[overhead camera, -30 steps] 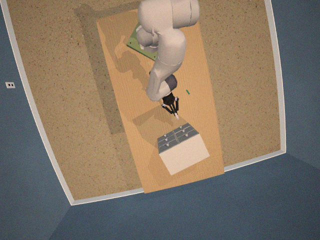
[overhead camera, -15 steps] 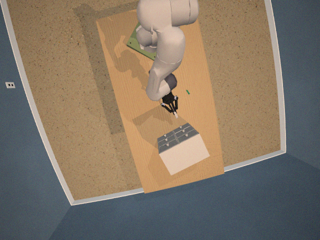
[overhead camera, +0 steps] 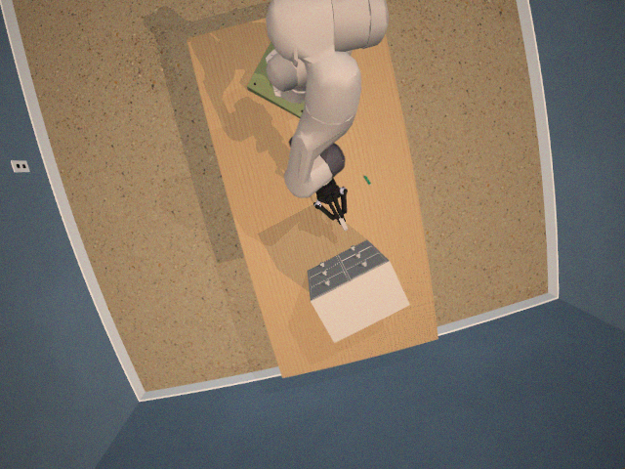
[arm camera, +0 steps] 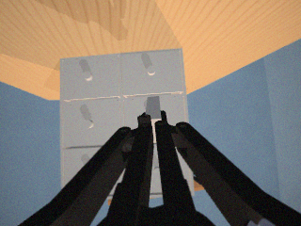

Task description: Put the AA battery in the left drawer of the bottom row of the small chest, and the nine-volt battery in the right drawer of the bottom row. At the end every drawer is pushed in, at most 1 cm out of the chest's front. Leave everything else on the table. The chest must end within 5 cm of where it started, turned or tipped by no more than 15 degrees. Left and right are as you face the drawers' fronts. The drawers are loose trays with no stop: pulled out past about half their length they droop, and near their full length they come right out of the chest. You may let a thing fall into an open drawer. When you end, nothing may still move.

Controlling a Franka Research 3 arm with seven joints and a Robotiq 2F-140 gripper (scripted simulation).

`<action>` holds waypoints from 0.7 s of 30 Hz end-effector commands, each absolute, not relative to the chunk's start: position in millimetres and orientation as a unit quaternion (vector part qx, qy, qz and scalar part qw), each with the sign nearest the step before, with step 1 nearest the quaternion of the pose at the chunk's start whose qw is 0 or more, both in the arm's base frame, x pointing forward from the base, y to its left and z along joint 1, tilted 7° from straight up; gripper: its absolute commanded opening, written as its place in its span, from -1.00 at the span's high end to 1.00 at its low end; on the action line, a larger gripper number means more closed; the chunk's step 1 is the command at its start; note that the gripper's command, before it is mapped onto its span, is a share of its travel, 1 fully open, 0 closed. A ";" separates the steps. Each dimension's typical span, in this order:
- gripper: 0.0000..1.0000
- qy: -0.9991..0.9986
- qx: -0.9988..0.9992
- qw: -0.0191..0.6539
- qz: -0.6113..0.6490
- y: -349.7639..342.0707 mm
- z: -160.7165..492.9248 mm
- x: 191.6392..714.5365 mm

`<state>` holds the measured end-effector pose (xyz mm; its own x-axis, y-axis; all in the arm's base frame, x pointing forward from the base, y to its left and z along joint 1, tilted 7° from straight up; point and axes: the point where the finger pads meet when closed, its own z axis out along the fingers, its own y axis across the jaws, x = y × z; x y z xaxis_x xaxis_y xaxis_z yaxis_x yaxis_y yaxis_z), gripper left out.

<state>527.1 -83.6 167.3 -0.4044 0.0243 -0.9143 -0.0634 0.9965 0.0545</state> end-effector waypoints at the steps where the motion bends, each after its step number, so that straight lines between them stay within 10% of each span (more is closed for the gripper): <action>1: 1.00 0.837 -0.017 0.545 0.040 -84.8 167.2 525.6; 21: 1.00 0.833 -0.084 0.546 0.036 -85.3 171.0 520.9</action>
<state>522.0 -85.6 169.8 -0.3975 -0.0714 -0.9148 -0.1527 0.9882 -0.0108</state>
